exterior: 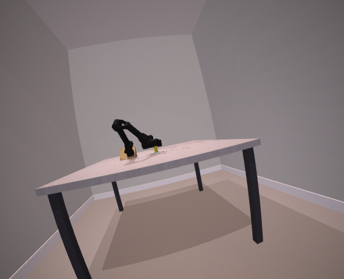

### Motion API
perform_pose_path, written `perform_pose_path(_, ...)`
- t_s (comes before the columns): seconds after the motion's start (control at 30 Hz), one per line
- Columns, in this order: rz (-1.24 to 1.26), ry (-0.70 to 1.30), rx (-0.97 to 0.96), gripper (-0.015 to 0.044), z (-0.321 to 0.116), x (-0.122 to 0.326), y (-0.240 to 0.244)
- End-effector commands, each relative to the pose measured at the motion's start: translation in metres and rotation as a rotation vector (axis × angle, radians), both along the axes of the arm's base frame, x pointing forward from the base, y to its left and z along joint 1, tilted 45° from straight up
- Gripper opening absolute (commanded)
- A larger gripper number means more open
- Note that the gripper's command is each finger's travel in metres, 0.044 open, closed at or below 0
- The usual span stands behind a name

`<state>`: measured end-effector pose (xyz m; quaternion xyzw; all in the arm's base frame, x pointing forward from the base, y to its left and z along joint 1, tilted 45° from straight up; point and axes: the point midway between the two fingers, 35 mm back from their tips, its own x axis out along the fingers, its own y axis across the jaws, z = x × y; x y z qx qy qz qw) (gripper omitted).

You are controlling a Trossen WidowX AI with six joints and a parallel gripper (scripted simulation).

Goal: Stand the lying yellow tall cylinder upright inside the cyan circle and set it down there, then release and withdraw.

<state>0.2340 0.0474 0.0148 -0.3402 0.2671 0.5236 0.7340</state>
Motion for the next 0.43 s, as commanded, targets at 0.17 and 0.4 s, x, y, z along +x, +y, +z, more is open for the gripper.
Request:
perform_pose_path(0.17, 0.003, -0.019, 0.012, 0.04, 0.044, 0.001, 0.038)
perform_pose_path(0.4, -0.002, 0.024, -0.003, 0.04, 0.05, 0.0, 0.047)
